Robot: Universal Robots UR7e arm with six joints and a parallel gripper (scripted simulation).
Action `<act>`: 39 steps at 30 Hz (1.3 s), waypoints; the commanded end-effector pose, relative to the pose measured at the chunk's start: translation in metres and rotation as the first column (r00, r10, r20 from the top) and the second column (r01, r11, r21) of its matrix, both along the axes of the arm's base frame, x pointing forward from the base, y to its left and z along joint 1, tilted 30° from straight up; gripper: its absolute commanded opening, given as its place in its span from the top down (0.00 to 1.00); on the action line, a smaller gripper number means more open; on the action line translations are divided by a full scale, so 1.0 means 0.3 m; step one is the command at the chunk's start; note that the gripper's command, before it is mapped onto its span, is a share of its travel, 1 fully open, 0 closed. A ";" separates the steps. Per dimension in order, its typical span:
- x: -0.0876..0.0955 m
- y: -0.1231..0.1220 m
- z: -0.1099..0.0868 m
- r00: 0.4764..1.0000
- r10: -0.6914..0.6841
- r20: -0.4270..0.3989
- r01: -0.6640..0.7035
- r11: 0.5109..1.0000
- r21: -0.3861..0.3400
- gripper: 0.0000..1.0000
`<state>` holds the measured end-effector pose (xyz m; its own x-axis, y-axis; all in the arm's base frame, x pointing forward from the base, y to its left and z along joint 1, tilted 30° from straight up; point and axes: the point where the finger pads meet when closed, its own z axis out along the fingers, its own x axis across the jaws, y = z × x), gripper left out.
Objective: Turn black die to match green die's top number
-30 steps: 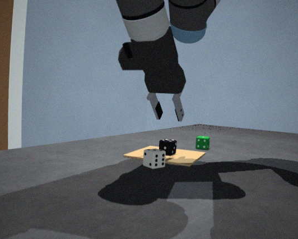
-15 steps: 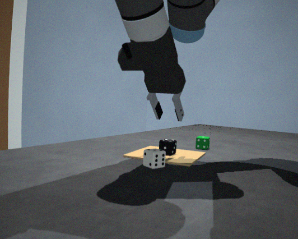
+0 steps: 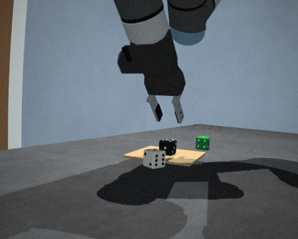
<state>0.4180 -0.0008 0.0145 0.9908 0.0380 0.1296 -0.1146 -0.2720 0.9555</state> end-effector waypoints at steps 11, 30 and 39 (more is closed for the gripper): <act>0.009 -0.029 -0.051 1.000 0.001 0.001 -0.001 1.000 0.000 0.13; 0.023 -0.080 -0.143 1.000 0.001 0.001 -0.001 1.000 0.000 0.13; 0.027 -0.095 -0.169 1.000 0.001 0.001 -0.001 1.000 0.000 0.13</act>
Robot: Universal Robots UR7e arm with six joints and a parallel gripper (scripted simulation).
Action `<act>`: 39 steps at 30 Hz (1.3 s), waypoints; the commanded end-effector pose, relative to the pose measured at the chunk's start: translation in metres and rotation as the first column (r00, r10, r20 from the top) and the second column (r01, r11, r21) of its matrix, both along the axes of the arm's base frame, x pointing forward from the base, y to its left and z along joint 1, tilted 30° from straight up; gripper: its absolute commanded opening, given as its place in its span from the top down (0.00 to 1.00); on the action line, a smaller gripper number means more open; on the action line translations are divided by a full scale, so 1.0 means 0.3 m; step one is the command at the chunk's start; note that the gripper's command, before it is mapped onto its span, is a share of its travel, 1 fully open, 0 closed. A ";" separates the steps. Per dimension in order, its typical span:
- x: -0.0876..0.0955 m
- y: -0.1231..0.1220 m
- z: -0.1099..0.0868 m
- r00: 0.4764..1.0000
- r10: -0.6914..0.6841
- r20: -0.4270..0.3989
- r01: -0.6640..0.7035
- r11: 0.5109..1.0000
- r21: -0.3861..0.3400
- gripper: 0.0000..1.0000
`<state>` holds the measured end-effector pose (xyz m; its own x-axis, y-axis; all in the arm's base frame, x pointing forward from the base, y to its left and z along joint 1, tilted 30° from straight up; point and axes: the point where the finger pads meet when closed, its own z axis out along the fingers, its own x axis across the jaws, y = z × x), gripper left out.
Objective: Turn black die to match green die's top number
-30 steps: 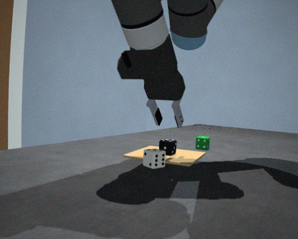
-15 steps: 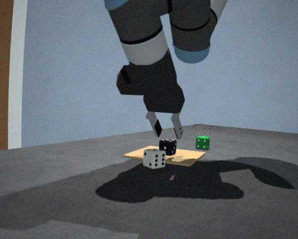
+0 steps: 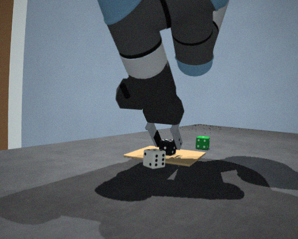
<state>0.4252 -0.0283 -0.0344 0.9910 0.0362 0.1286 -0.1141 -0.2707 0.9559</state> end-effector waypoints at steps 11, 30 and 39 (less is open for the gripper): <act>0.006 -0.013 -0.023 1.000 0.003 0.002 -0.003 1.000 0.002 0.13; 0.006 -0.014 -0.024 1.000 0.003 0.002 -0.003 1.000 0.002 0.13; 0.006 -0.014 -0.024 1.000 0.003 0.002 -0.003 1.000 0.002 0.13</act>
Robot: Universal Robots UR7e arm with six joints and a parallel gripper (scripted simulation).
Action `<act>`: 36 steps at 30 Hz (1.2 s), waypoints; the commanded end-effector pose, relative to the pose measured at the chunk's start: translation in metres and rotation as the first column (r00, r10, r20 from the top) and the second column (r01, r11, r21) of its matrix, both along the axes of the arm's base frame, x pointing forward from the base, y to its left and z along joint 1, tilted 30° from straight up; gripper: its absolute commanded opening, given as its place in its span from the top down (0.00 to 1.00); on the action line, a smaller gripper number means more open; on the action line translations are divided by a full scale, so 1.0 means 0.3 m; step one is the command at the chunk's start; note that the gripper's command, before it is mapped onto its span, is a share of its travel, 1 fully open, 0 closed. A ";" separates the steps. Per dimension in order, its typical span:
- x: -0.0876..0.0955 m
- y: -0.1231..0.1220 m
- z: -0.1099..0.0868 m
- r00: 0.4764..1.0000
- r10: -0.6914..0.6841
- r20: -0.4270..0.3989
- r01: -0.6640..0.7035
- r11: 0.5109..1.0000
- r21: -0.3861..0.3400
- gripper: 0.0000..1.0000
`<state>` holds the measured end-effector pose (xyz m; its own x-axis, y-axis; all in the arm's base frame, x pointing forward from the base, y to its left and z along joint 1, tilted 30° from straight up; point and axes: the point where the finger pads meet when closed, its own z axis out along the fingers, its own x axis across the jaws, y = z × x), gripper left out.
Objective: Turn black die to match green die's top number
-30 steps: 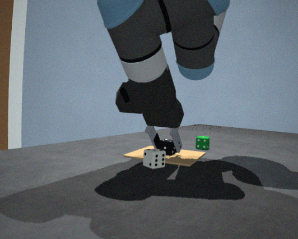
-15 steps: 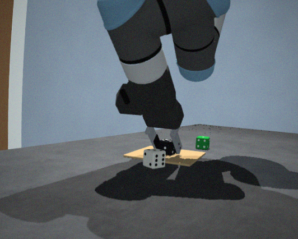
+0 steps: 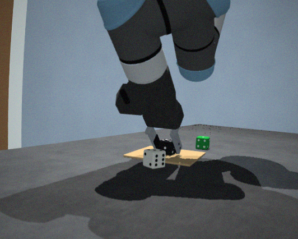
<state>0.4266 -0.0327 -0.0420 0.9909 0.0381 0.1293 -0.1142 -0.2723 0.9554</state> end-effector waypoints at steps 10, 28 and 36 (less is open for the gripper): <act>0.001 0.001 0.001 1.000 0.001 0.001 -0.001 1.000 0.000 0.13; 0.001 0.001 0.001 1.000 0.001 0.001 -0.001 1.000 0.000 0.43; 0.001 0.001 0.001 1.000 0.001 0.001 -0.001 1.000 0.000 0.43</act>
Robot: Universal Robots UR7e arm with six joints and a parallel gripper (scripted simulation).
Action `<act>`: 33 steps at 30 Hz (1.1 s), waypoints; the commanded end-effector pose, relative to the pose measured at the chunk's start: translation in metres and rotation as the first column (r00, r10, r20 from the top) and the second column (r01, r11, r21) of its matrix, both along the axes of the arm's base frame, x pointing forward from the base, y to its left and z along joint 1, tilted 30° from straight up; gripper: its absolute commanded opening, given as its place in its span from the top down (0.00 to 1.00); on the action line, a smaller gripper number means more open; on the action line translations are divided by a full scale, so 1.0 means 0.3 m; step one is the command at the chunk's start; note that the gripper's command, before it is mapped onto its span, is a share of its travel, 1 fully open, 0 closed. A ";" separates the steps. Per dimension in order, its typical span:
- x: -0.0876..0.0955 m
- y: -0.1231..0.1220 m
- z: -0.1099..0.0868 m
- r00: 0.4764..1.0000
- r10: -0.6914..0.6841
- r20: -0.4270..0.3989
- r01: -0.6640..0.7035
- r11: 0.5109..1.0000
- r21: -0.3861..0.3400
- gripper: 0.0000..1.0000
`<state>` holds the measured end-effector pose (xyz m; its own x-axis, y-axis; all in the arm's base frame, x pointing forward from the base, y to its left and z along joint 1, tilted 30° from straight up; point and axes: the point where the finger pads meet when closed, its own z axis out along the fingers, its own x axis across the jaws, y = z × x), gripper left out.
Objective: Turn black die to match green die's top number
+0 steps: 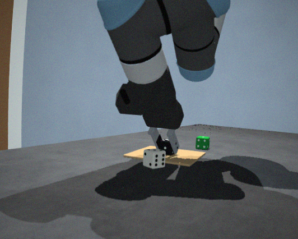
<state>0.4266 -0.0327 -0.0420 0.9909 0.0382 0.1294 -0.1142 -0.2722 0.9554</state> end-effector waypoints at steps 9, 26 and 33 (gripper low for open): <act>0.001 0.001 0.001 1.000 0.001 0.001 -0.001 1.000 0.000 0.43; -0.007 0.031 0.055 1.000 0.001 0.001 -0.001 1.000 0.000 0.43; -0.016 0.064 0.114 1.000 0.001 0.001 -0.001 1.000 0.000 0.43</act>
<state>0.4229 -0.0201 -0.0194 0.9908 0.0416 0.1291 -0.1129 -0.2748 0.9548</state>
